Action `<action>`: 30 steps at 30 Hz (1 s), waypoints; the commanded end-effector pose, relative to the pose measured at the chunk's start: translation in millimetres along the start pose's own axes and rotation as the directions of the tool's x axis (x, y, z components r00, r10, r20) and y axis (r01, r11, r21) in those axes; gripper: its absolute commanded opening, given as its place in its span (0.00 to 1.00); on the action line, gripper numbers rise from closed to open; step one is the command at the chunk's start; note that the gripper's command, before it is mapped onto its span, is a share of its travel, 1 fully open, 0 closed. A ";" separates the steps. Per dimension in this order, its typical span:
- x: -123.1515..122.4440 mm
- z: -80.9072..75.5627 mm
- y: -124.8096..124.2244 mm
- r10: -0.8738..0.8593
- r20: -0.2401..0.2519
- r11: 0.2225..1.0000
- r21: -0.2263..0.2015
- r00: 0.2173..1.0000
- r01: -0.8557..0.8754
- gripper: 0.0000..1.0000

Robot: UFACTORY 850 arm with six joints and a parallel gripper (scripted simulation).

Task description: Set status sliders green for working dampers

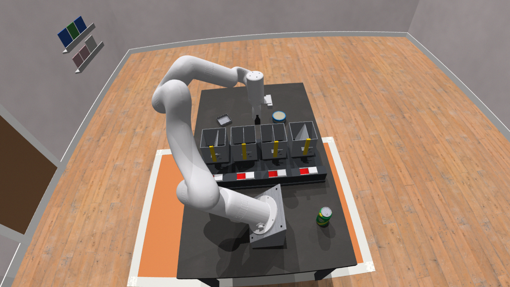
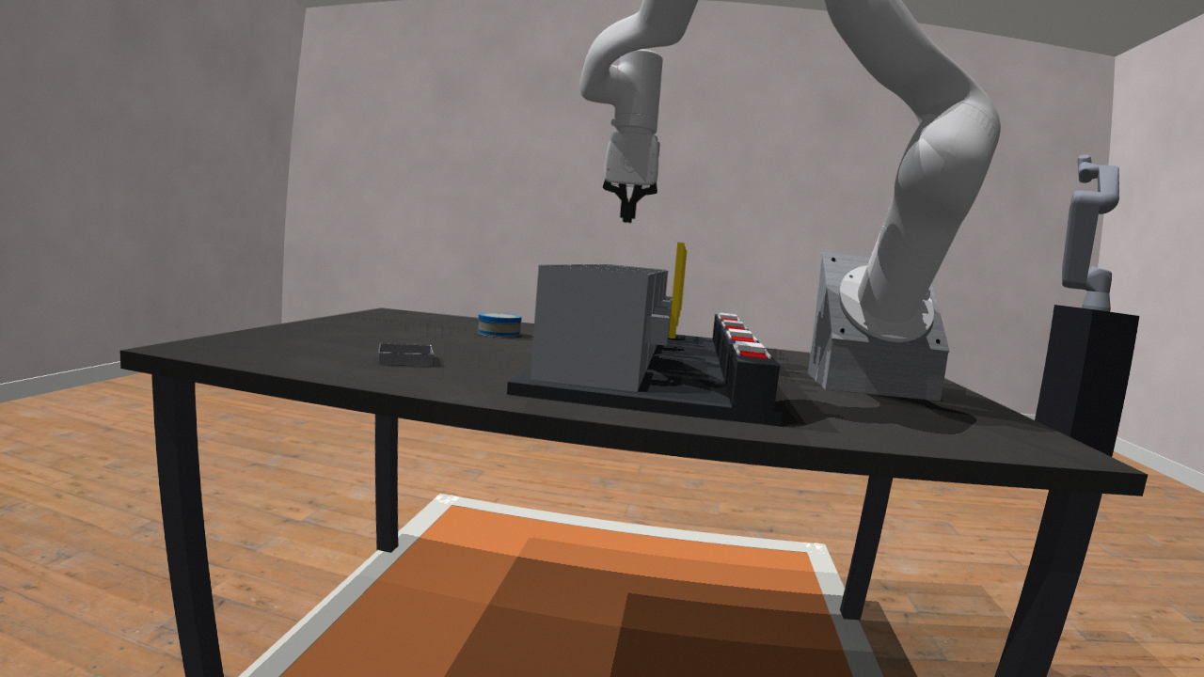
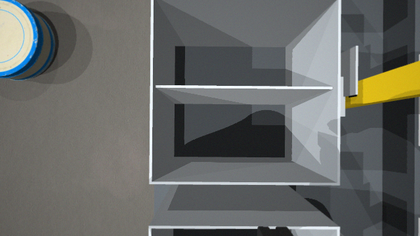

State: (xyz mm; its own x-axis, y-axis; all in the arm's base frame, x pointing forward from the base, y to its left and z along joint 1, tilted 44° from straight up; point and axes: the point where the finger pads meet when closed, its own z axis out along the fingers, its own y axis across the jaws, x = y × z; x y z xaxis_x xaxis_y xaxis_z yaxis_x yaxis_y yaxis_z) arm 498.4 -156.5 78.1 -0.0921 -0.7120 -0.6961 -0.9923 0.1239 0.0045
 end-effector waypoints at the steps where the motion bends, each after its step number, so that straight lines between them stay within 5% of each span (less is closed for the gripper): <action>1: 0.2 -0.7 4.7 -0.001 -0.001 1.000 0.002 1.000 0.001 0.00; 30: 1.1 -0.8 210.2 0.000 -0.002 1.000 0.001 1.000 0.000 0.00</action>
State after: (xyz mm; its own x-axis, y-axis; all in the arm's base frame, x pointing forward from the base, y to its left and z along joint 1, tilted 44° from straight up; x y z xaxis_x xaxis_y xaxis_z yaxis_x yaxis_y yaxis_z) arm 324.0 -132.1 77.5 -0.0931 -0.7102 -0.6978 -0.9925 0.1218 0.0084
